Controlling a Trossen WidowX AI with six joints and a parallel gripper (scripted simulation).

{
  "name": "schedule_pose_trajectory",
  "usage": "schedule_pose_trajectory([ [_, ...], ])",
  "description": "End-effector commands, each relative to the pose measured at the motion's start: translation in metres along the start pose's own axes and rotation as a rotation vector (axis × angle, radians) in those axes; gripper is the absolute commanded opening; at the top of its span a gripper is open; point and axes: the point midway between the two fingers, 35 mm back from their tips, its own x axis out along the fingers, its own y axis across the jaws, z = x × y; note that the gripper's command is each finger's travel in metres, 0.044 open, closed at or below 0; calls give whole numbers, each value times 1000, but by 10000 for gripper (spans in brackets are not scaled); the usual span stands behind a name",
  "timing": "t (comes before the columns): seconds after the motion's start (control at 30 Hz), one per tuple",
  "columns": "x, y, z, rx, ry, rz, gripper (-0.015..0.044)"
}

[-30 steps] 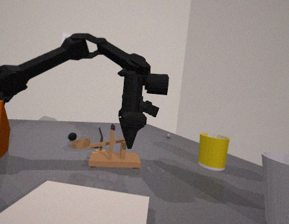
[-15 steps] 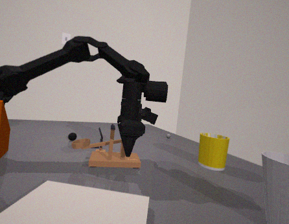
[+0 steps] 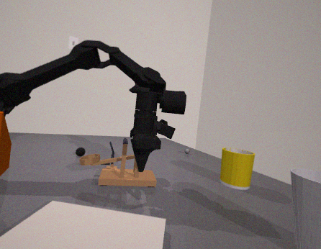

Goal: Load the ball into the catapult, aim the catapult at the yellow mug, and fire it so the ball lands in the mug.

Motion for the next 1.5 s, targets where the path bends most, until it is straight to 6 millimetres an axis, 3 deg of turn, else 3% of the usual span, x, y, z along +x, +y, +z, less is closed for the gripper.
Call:
schedule_pose_trajectory([
  [0.0,0,0,0,-1,-1,0,131],
  [0.13,-3,0,0,0,-1,0,85],
  [0.27,-48,-1,1,0,0,-3,0],
  [0.37,-50,-1,0,0,0,-2,0],
  [1.47,1,0,0,5,5,7,0],
])
